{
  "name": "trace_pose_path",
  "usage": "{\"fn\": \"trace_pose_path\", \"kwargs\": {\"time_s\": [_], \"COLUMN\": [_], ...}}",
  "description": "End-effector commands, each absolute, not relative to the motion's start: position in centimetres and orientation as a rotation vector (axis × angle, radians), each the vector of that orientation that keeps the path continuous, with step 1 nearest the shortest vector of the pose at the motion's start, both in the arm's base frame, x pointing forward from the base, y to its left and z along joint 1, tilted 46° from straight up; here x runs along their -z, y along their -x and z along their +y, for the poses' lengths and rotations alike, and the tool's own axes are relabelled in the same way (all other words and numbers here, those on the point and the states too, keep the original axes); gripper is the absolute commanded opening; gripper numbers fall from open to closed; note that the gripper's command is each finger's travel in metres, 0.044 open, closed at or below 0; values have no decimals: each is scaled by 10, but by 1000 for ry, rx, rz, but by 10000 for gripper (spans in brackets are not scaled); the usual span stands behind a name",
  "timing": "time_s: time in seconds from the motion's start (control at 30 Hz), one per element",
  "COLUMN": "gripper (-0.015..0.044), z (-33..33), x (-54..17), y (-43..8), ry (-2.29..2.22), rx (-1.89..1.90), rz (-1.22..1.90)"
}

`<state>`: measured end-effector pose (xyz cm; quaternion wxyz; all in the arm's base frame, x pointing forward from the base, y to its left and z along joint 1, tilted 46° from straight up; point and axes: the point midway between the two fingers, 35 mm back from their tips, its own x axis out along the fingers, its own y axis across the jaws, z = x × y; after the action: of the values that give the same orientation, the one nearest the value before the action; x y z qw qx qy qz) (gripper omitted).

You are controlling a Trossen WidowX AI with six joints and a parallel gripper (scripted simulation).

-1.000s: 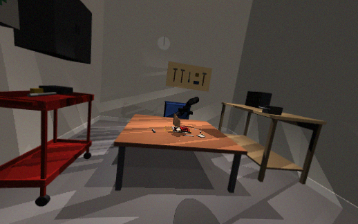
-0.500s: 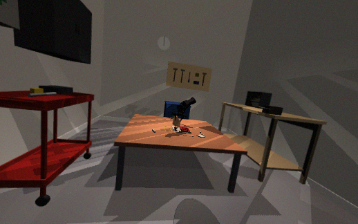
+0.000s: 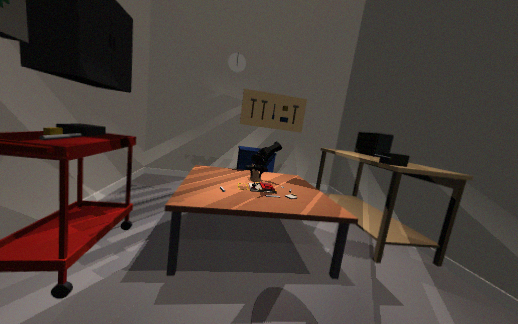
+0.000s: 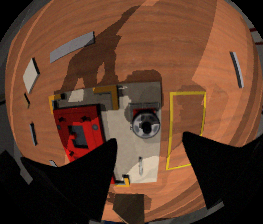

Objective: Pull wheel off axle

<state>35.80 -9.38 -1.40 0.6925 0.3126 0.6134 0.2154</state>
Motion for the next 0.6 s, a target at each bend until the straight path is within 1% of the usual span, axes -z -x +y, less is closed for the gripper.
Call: {"fn": "trace_pose_path", "kwargs": {"time_s": [0.0, 0.13, 0.33, 0.47, 0.57], "gripper": [300, 300, 300, 195, 175], "z": [-69, -45, -44, -46, -46], "x": [38, 61, 63, 60, 60], "y": [-359, -359, -358, -358, -358], "ry": [-711, -713, -713, -705, -705], "rx": [-493, -496, -496, -499, -499], "rz": [1385, 1384, 1384, 1391, 1391]}}
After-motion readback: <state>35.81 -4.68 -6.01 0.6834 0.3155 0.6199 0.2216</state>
